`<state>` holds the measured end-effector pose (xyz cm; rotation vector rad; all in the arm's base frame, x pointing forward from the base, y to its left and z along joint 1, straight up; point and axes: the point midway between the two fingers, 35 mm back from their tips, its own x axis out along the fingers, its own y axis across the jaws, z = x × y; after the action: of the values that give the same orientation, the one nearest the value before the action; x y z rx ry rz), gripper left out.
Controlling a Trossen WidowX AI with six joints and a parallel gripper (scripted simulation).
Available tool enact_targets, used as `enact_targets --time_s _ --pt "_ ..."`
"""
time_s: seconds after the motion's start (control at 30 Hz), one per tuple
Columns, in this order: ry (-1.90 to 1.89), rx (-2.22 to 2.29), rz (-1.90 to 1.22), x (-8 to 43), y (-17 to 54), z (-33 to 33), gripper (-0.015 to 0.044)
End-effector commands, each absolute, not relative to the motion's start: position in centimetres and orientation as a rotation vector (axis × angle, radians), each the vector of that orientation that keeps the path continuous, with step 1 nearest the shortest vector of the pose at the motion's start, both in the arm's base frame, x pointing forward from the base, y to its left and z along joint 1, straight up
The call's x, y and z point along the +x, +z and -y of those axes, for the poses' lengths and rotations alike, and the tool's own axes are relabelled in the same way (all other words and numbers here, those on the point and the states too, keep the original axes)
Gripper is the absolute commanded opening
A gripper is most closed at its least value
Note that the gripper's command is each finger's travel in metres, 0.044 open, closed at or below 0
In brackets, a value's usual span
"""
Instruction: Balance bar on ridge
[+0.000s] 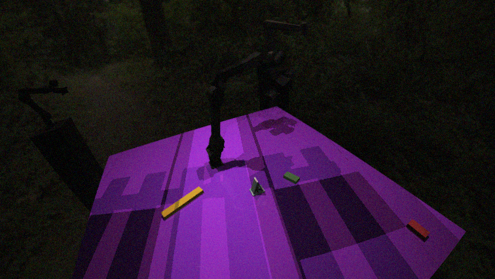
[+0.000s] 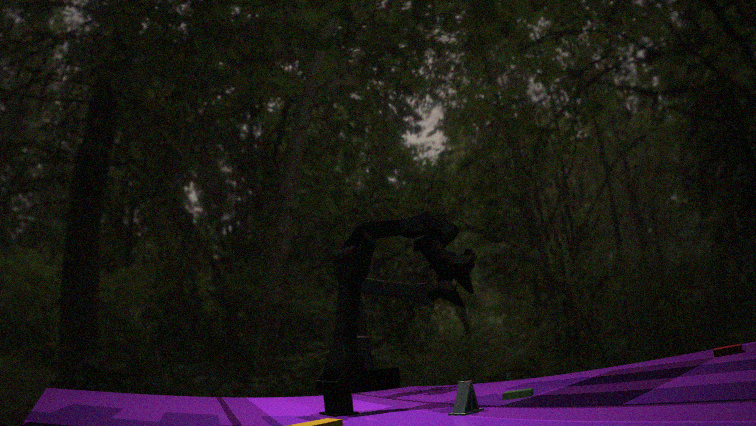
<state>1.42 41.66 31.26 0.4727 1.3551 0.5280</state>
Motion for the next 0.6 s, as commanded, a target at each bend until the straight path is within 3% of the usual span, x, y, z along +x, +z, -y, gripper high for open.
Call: enact_targets --time_s 0.0,0.57 --pt "0.509 0.471 -1.340 3.2 30.9 -41.3 0.0315" --pt "0.369 0.513 -1.240 12.8 29.5 -39.1 0.0315"
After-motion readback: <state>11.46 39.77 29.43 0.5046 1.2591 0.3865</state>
